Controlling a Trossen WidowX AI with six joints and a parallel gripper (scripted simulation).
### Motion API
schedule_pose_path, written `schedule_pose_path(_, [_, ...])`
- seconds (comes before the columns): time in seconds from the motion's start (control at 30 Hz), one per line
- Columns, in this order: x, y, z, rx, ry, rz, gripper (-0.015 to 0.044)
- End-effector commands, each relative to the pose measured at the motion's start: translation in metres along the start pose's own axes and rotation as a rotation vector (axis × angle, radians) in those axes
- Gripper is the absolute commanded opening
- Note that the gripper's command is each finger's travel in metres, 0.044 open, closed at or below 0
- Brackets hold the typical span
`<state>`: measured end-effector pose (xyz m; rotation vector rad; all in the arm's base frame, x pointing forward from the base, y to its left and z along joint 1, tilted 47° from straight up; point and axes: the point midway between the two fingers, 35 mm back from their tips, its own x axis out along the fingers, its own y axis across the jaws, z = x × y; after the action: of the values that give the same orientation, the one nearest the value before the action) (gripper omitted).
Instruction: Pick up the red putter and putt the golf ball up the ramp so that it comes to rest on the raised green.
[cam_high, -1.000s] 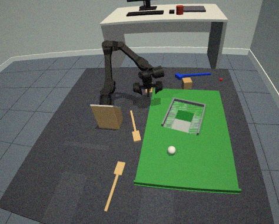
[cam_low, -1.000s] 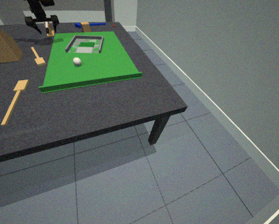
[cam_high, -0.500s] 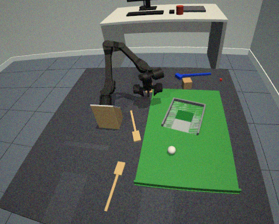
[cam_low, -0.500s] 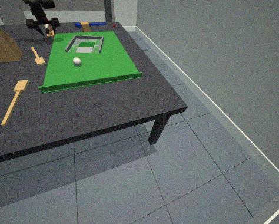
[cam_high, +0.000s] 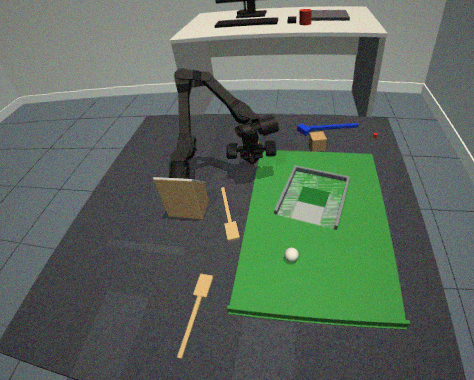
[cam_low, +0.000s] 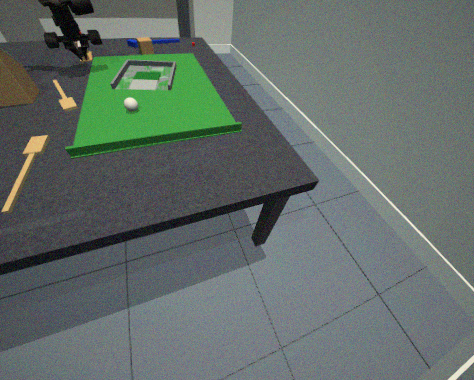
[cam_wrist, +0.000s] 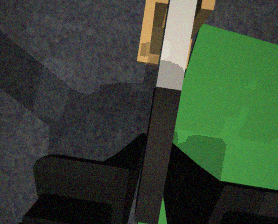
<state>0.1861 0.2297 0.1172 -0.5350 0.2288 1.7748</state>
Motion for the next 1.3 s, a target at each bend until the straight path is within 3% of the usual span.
schedule_pose_path(0.0, [-0.002,-0.001,0.000,-0.004,0.001,-0.001,0.0000])
schedule_pose_path(0.9, [-0.096,-0.001,0.025,0.001,0.004,0.001,0.0000])
schedule_pose_path(1.27, [-0.114,-0.024,-0.036,0.289,0.108,-0.058,0.0000])
